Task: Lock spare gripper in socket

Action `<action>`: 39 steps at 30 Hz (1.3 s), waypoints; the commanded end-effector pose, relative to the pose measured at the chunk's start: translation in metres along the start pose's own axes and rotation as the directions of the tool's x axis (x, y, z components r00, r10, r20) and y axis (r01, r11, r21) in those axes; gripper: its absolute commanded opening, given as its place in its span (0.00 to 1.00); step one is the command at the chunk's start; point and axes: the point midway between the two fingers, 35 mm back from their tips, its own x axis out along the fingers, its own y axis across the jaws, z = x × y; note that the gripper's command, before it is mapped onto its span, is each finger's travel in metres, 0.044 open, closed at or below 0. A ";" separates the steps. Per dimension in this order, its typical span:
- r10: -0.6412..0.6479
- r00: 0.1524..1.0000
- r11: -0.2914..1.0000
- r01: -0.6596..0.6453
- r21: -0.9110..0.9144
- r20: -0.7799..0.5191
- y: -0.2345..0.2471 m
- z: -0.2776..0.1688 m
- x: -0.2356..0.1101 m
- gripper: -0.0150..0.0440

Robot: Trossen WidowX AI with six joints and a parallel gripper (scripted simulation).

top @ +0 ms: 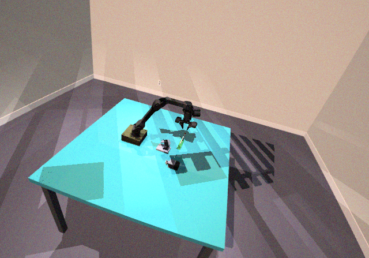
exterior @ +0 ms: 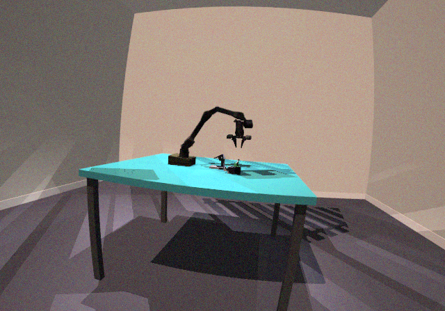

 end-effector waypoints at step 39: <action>0.009 1.000 1.000 -0.010 -0.014 -0.010 0.003 -0.012 0.117 0.56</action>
